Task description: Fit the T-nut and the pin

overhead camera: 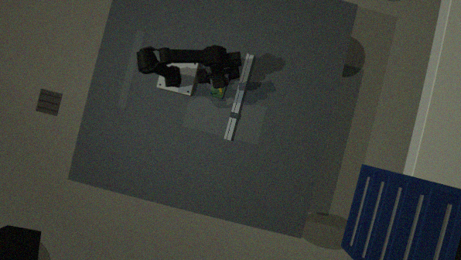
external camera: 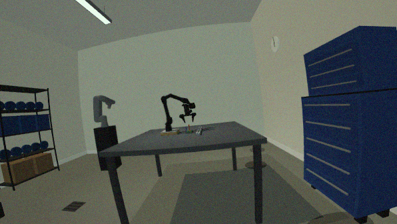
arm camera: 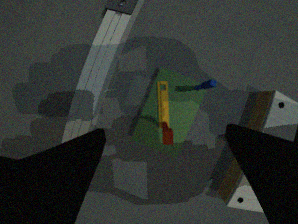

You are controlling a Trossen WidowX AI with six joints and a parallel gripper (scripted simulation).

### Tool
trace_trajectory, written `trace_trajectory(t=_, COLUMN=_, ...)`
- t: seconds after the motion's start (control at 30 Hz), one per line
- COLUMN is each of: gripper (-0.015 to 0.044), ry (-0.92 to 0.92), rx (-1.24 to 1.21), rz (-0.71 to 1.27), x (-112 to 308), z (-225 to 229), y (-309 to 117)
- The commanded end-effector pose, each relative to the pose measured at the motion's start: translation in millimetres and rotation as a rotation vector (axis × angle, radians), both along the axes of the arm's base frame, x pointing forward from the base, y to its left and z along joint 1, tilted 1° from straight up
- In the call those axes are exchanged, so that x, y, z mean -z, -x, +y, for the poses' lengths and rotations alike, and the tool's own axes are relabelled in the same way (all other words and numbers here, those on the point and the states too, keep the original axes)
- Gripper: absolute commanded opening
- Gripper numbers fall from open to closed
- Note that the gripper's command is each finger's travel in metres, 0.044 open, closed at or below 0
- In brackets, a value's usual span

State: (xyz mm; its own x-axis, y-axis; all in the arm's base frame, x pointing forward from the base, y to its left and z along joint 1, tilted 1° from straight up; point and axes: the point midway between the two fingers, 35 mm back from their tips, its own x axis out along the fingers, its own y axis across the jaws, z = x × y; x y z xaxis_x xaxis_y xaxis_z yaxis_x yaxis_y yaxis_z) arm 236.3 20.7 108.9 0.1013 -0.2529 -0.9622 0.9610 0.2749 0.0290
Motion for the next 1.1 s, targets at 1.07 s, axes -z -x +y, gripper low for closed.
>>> trace_trajectory(t=1.07, gripper=0.0440, ry=0.004, rx=-0.003, rz=0.003, x=62.2, z=0.2, y=1.8)
